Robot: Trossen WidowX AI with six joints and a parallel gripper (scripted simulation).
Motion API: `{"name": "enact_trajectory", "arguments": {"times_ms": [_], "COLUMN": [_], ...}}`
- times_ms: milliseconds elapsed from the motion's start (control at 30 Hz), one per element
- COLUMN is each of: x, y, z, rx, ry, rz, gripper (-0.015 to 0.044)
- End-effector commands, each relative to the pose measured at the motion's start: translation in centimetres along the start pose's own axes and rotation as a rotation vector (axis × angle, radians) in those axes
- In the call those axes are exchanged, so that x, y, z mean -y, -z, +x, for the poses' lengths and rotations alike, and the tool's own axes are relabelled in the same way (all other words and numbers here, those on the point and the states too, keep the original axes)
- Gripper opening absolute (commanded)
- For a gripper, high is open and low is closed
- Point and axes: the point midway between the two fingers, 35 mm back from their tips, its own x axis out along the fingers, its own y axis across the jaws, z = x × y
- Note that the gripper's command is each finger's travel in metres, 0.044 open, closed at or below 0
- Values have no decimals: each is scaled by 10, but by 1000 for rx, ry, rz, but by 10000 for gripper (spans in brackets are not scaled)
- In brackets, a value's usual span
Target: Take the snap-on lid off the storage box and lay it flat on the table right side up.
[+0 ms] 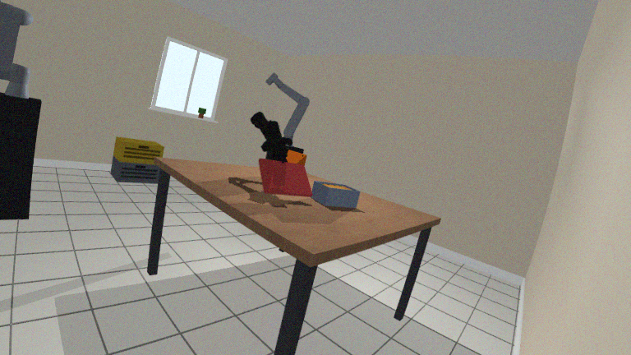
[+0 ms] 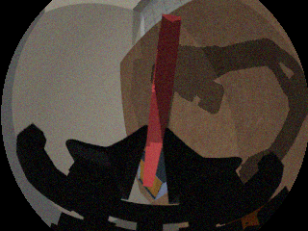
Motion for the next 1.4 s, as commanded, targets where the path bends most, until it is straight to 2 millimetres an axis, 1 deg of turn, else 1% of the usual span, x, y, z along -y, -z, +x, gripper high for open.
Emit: {"name": "enact_trajectory", "arguments": {"times_ms": [0,1367], "x": [-1,24], "y": [1,1], "z": [2,23], "rx": [-6,-4], "ry": [-13,-14], "rz": [-3,-5], "gripper": [0,0]}}
